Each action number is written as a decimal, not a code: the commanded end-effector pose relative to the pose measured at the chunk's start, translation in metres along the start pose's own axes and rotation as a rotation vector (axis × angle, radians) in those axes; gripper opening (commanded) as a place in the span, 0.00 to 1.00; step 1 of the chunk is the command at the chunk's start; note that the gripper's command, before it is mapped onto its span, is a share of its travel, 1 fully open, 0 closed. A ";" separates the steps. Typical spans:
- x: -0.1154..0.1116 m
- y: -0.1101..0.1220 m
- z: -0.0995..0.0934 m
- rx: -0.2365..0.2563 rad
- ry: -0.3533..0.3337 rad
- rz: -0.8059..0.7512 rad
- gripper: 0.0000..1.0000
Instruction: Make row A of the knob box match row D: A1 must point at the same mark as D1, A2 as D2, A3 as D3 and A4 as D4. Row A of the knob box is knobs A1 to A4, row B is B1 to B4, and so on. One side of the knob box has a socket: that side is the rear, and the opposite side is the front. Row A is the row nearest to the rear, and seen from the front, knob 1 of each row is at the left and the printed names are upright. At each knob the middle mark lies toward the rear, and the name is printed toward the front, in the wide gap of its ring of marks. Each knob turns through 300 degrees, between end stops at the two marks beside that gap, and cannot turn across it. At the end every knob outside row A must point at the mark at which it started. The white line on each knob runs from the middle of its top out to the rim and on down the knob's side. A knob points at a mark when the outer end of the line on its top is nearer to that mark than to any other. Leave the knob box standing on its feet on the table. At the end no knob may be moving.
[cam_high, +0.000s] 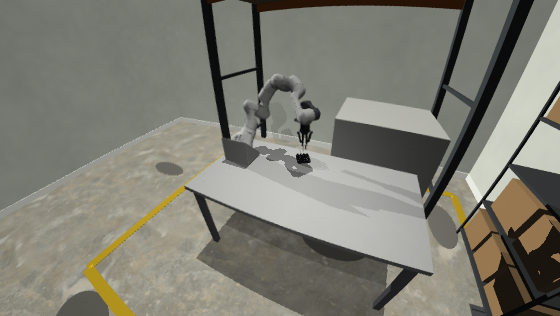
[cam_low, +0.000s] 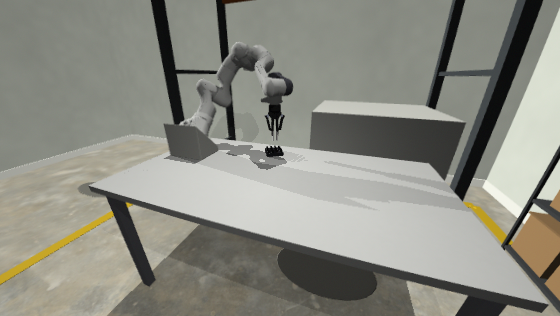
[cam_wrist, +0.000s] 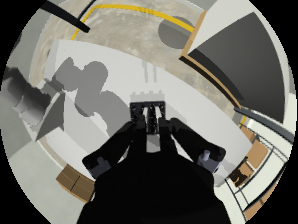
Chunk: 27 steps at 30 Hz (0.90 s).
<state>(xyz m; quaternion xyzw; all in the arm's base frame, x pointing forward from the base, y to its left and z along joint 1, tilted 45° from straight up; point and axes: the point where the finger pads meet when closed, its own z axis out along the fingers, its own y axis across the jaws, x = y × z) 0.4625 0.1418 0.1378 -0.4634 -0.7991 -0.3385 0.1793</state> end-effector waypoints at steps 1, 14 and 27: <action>0.000 0.001 0.006 -0.002 -0.001 -0.005 0.12; 0.000 0.001 0.021 -0.002 -0.001 -0.005 0.12; 0.000 0.000 0.032 -0.002 -0.001 -0.005 0.12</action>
